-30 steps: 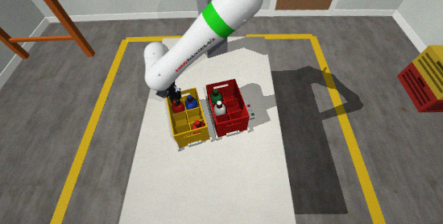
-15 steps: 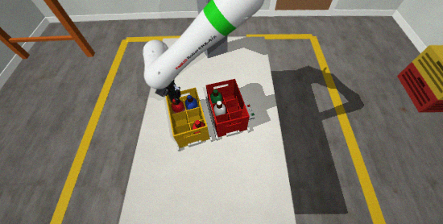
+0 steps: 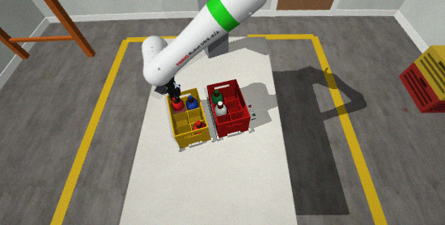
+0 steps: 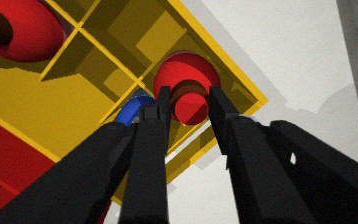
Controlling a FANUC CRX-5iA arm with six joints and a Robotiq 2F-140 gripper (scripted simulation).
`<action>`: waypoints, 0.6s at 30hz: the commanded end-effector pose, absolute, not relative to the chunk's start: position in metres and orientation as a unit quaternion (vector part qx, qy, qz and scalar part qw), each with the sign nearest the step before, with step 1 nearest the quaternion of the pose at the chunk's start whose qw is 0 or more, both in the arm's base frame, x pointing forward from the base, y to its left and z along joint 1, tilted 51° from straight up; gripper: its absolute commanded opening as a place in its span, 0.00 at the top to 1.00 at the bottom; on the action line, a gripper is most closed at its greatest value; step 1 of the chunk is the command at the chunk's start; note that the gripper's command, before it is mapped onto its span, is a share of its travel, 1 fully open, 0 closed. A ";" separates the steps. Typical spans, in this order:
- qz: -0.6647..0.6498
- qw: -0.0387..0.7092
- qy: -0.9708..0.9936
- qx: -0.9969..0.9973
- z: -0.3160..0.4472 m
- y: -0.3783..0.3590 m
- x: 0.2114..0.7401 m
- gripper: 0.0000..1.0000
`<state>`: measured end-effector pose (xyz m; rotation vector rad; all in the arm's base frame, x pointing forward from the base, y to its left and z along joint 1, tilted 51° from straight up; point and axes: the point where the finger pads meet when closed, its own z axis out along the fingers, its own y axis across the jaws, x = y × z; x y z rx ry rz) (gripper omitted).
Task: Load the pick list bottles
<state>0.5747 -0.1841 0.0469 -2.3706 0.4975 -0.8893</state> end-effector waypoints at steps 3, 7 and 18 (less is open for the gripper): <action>-0.332 0.276 0.185 -0.883 0.052 -0.188 0.569 0.90; -0.332 0.276 0.185 -0.883 0.057 -0.190 0.565 0.90; -0.332 0.276 0.185 -0.883 0.066 -0.196 0.554 0.90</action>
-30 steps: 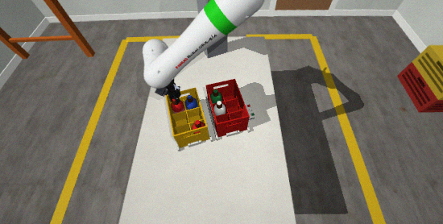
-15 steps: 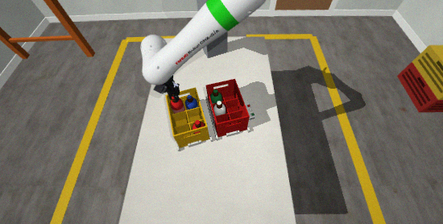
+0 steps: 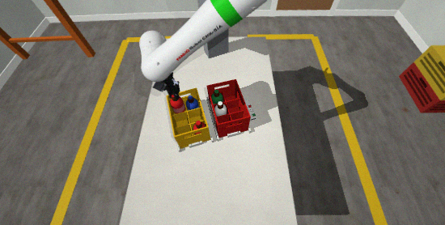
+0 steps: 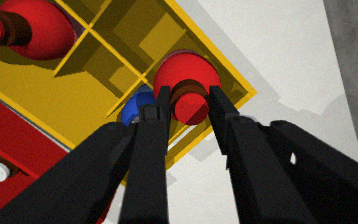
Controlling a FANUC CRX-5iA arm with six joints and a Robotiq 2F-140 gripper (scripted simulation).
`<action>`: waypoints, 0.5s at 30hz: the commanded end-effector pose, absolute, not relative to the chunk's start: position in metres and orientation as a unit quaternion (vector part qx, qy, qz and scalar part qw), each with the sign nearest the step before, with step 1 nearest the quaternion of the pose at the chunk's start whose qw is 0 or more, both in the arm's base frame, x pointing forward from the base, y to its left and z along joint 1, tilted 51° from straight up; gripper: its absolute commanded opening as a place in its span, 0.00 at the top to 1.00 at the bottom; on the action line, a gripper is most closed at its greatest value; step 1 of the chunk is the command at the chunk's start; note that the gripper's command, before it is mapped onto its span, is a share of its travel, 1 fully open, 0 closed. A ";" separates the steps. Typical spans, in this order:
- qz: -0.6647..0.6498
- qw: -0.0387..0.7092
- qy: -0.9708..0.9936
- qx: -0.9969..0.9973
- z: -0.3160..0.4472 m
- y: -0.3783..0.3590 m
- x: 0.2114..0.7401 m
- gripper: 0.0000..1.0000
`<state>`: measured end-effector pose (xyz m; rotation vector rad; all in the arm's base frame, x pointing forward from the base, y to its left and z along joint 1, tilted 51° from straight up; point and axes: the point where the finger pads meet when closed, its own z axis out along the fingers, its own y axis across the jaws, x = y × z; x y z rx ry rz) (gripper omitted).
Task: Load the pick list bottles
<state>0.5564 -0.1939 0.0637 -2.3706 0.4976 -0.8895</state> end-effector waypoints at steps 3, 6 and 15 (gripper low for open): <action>-0.332 0.276 0.185 -0.883 0.069 -0.198 0.551 0.90; -0.332 0.276 0.185 -0.883 0.072 -0.200 0.547 0.90; -0.332 0.276 0.185 -0.883 0.080 -0.204 0.539 0.90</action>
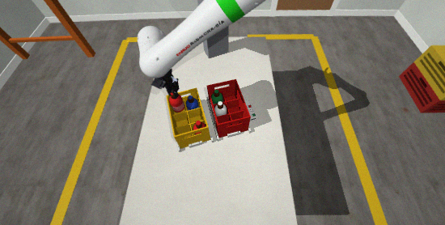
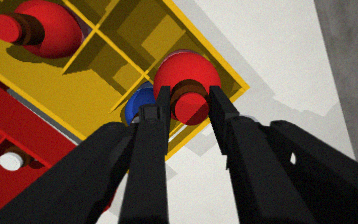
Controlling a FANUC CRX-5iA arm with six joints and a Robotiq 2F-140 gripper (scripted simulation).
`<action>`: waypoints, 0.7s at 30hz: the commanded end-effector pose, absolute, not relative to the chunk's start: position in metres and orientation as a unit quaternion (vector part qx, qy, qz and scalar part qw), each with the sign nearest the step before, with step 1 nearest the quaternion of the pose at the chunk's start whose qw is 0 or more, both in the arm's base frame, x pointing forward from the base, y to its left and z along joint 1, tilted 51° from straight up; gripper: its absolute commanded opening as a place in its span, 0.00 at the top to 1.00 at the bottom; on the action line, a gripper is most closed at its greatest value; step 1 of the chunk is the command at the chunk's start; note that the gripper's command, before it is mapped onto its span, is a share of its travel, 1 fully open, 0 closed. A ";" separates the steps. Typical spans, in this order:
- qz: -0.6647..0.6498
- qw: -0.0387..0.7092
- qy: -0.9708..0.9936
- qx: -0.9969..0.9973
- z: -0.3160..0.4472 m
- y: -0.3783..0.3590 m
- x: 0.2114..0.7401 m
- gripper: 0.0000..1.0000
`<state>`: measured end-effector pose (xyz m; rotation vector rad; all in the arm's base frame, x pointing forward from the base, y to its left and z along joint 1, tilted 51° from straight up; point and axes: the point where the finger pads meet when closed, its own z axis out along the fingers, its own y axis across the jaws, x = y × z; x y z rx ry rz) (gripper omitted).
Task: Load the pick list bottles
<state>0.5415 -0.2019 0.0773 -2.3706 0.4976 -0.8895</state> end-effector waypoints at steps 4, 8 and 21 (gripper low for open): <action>-0.332 0.276 0.185 -0.883 0.084 -0.206 0.535 0.90; -0.332 0.276 0.185 -0.883 0.088 -0.209 0.530 0.90; -0.332 0.276 0.185 -0.883 0.099 -0.215 0.518 0.90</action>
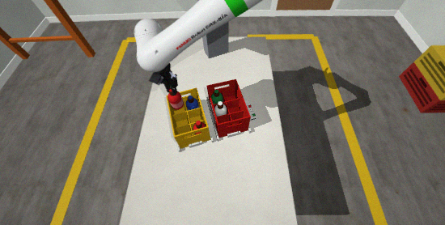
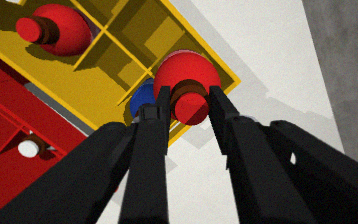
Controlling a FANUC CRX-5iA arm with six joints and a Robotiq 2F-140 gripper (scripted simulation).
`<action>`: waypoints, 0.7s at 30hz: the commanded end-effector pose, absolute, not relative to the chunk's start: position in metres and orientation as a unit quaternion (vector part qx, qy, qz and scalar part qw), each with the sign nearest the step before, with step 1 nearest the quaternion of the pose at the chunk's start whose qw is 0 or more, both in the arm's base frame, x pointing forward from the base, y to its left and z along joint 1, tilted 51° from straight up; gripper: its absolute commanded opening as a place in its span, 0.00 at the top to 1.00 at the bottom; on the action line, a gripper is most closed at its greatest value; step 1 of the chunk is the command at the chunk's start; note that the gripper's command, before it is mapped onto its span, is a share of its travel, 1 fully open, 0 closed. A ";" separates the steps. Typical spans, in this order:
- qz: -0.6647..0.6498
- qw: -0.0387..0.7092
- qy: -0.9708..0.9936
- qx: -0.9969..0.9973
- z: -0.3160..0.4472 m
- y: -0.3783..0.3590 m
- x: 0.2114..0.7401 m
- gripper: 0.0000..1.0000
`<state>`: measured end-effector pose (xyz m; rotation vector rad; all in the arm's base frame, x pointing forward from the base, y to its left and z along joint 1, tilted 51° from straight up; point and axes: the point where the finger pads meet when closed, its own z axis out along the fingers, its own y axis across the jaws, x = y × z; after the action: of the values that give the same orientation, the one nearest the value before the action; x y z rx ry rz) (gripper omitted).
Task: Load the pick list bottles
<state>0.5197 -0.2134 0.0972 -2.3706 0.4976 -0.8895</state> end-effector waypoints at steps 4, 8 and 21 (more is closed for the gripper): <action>-0.332 0.276 0.185 -0.883 0.104 -0.218 0.513 0.90; -0.332 0.276 0.185 -0.883 0.106 -0.219 0.511 0.90; -0.332 0.276 0.185 -0.883 0.119 -0.227 0.496 0.90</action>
<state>0.4980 -0.2250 0.1170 -2.3707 0.4976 -0.8894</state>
